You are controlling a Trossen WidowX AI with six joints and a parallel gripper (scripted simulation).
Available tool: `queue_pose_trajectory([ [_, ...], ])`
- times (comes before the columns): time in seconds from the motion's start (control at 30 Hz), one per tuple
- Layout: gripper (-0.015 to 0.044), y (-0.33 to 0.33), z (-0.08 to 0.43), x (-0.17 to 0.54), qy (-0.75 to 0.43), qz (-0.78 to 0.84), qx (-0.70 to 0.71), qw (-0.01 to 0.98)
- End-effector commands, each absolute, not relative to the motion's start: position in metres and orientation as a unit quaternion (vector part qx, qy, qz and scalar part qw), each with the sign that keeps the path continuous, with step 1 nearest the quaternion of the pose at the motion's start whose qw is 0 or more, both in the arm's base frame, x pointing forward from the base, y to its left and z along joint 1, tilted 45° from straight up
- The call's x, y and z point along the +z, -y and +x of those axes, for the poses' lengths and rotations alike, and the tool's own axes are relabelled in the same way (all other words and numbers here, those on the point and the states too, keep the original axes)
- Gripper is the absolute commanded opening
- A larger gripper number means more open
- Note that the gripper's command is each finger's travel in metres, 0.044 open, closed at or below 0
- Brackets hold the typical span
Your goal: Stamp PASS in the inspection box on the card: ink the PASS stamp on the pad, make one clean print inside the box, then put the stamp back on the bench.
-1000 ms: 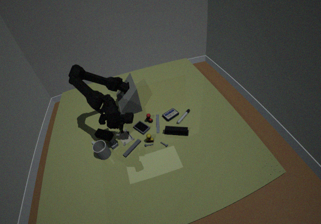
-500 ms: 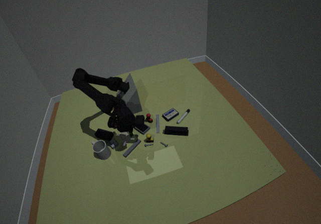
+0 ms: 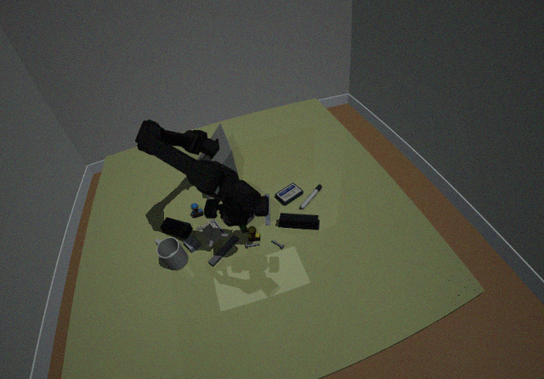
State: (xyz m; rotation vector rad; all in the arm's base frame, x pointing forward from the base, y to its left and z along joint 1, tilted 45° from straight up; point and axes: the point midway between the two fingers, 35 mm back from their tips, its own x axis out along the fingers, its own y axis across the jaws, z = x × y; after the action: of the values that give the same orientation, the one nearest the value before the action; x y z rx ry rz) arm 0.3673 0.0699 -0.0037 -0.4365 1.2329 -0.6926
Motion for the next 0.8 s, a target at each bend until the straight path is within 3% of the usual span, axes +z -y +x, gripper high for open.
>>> queue_pose_trajectory([
  [0.0, 0.0, -0.083, 0.372, -0.016, -0.562, -0.195, -0.315, 0.739],
  [0.37, 0.0, -0.118, 0.378, -0.055, -0.56, -0.196, -0.318, 0.739],
  [0.77, 0.0, -0.109, 0.381, -0.066, -0.56, -0.196, -0.318, 0.739],
])
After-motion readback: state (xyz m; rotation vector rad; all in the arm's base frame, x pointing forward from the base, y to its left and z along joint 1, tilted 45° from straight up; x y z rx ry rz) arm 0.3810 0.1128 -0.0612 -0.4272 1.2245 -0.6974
